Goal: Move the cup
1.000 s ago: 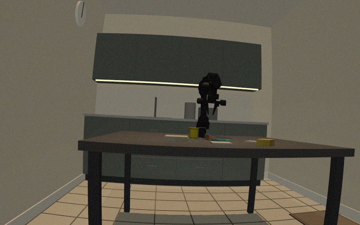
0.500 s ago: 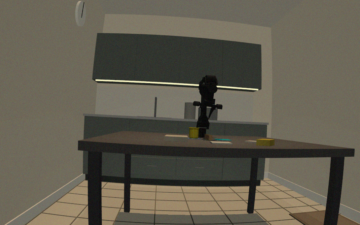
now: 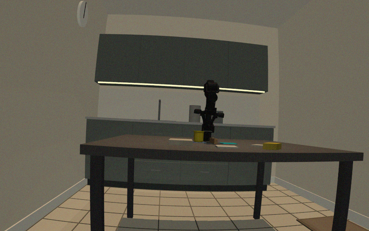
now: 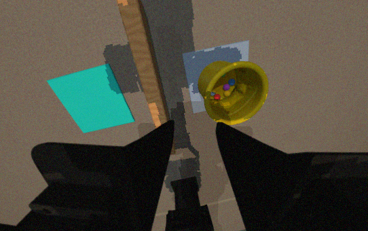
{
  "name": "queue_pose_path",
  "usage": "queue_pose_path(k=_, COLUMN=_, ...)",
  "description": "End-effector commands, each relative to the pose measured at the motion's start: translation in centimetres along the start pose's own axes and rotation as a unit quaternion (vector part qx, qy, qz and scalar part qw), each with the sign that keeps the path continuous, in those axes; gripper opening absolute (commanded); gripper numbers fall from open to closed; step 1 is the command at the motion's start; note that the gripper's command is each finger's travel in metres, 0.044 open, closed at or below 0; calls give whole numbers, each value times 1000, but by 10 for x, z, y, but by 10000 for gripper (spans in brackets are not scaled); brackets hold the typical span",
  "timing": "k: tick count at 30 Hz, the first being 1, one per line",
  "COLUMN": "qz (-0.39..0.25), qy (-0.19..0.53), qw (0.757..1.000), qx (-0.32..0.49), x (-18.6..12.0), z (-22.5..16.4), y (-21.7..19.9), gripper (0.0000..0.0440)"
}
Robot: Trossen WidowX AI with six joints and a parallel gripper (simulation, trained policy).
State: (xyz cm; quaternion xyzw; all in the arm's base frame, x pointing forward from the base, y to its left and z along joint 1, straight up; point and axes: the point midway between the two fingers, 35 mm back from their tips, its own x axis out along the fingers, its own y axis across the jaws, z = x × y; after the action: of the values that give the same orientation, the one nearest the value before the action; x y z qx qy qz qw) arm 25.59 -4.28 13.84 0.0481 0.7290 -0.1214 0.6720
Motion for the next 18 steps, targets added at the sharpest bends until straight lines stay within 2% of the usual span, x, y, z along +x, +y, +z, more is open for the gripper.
queue_pose_path(k=1, qz=-3, qy=9, qw=1000, qx=-5, x=10, z=0, y=-5, gripper=186)
queue_pose_path(k=18, qz=1, qy=36, qw=998, qx=-57, x=60, z=1, y=-17, gripper=197)
